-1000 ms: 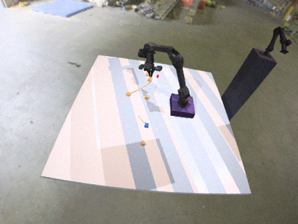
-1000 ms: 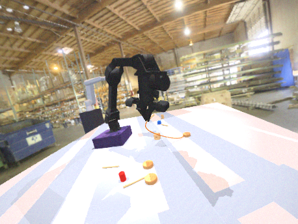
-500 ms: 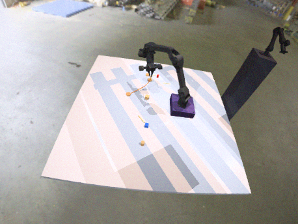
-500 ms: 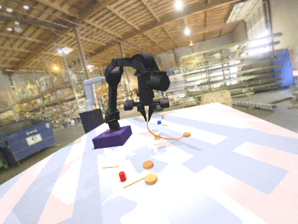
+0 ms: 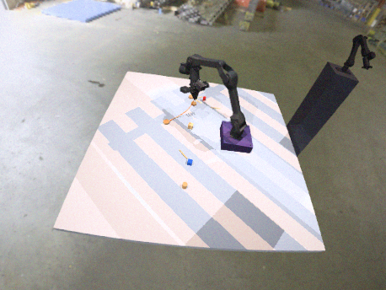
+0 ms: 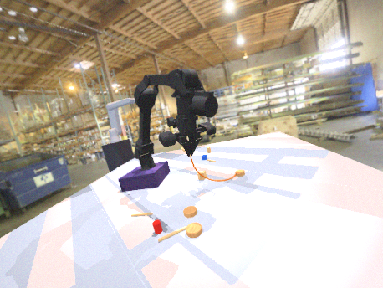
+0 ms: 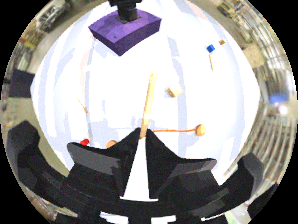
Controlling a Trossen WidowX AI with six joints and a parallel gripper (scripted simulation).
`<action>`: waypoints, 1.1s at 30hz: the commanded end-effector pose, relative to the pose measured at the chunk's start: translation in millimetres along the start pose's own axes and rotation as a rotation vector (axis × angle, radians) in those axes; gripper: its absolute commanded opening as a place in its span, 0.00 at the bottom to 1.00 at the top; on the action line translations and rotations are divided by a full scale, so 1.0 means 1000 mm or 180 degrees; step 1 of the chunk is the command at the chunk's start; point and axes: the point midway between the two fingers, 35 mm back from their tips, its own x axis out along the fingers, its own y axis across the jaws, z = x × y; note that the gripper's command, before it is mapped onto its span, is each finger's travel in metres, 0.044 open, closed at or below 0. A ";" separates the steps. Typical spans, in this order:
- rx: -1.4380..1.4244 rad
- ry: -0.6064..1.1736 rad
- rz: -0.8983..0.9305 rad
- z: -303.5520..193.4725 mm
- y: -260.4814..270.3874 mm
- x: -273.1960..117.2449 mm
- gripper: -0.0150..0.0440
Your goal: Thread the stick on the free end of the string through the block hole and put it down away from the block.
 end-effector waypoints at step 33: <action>0.2370 -0.0046 -0.0789 -0.021 0.003 -0.006 0.25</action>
